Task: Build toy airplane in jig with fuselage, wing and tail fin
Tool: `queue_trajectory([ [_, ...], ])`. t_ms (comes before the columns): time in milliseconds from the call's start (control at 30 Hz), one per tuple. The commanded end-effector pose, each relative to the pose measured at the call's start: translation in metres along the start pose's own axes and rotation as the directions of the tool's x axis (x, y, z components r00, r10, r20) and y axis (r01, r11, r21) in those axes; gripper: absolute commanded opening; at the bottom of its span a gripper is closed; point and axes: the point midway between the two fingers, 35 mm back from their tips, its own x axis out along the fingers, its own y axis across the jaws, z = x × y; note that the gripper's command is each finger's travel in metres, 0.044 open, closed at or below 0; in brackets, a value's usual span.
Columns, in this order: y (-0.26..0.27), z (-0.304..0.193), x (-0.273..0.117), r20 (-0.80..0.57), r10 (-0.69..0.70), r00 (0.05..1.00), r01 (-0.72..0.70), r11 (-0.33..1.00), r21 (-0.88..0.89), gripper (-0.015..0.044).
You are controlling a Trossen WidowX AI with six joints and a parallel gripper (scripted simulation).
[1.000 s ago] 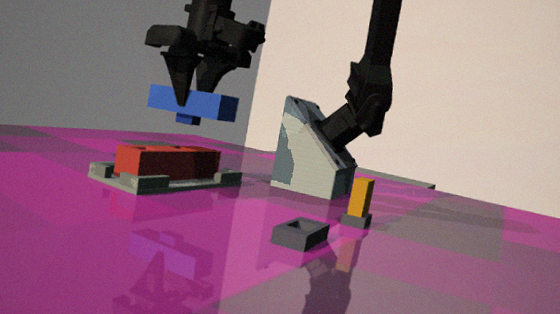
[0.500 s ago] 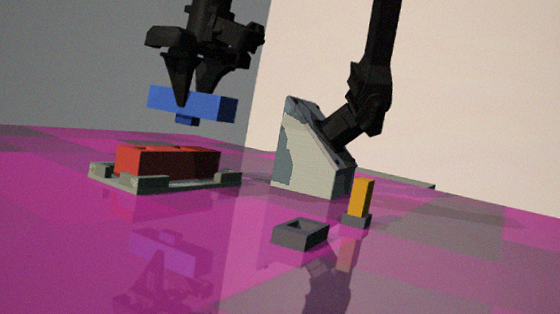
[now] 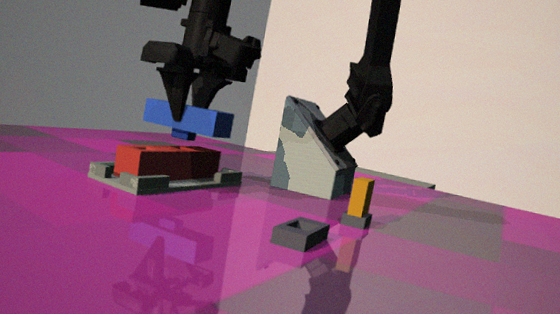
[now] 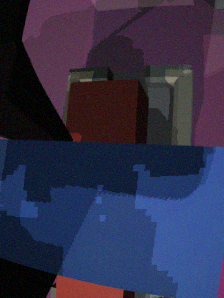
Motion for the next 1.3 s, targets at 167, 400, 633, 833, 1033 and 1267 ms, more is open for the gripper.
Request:
queue_trajectory([
  [167, 0.003, 0.003, 0.018, 0.011, 0.006, 1.0, -0.006, 1.0, 0.007, 0.0197],
  [400, 0.003, 0.003, 0.02, 0.011, 0.006, 1.0, -0.006, 1.0, 0.007, 0.0197],
  [633, 0.003, 0.003, 0.02, 0.011, 0.006, 1.0, -0.006, 1.0, 0.007, 0.0197],
  [833, 0.003, 0.002, 0.021, 0.011, 0.006, 1.0, -0.006, 1.0, 0.007, 0.0197],
  [1033, 0.003, 0.002, 0.021, 0.011, 0.006, 1.0, -0.006, 1.0, 0.007, 0.0197],
  [1267, 0.003, 0.002, 0.021, 0.011, 0.006, 1.0, -0.006, 1.0, 0.007, 0.0197],
])
